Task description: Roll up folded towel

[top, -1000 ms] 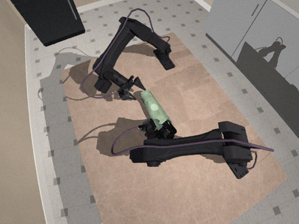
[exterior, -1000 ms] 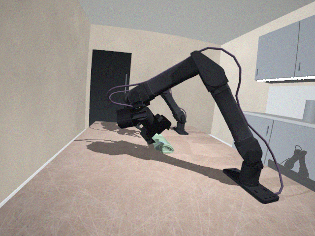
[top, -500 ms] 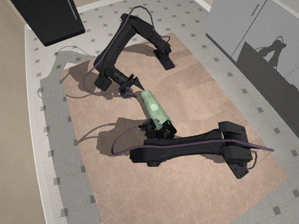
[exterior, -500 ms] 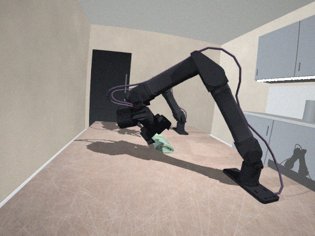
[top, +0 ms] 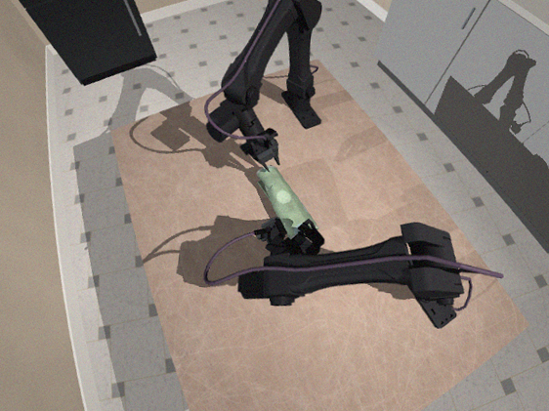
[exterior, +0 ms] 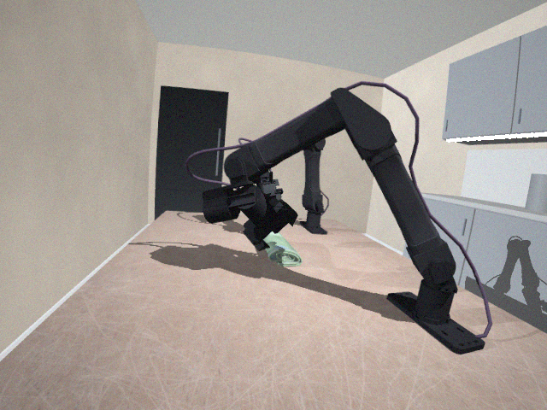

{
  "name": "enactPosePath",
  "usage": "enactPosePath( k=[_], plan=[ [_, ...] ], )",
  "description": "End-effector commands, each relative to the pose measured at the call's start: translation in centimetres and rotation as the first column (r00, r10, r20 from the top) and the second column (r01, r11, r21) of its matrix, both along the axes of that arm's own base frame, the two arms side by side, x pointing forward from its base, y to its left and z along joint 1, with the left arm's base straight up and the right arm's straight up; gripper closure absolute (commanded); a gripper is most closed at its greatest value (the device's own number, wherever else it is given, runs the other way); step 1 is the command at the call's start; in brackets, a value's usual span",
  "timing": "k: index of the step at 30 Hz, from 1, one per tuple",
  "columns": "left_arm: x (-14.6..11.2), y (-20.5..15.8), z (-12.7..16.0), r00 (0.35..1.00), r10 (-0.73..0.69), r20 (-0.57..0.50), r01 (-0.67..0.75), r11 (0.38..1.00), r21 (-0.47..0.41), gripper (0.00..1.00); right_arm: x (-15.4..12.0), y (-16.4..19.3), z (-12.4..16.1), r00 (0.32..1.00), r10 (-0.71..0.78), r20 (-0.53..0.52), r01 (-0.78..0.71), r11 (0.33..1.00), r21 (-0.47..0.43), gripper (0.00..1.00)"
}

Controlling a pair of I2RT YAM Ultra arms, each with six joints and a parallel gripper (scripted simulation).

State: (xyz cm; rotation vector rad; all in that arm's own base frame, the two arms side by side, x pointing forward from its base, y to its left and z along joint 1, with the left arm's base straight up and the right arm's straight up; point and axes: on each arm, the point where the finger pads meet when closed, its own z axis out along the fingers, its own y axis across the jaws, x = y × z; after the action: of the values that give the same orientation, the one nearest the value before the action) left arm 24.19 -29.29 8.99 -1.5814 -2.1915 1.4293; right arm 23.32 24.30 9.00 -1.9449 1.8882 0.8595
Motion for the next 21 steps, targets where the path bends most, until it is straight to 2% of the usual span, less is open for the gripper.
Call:
enactPosePath(
  k=[1, 21],
  plan=[
    [0.5, -0.4, 0.2, 1.000, -0.005, 0.009, 0.005, 1.000, -0.019, 0.15, 1.8, 1.3, 0.7, 0.980, -0.065, 0.187, 0.054, 0.997, 0.059, 0.68],
    [0.5, -0.4, 0.2, 1.000, -0.005, 0.009, 0.005, 1.000, -0.019, 0.15, 1.8, 1.3, -1.9, 0.980, -0.065, 0.187, 0.054, 0.997, 0.059, 0.68]
  ],
)
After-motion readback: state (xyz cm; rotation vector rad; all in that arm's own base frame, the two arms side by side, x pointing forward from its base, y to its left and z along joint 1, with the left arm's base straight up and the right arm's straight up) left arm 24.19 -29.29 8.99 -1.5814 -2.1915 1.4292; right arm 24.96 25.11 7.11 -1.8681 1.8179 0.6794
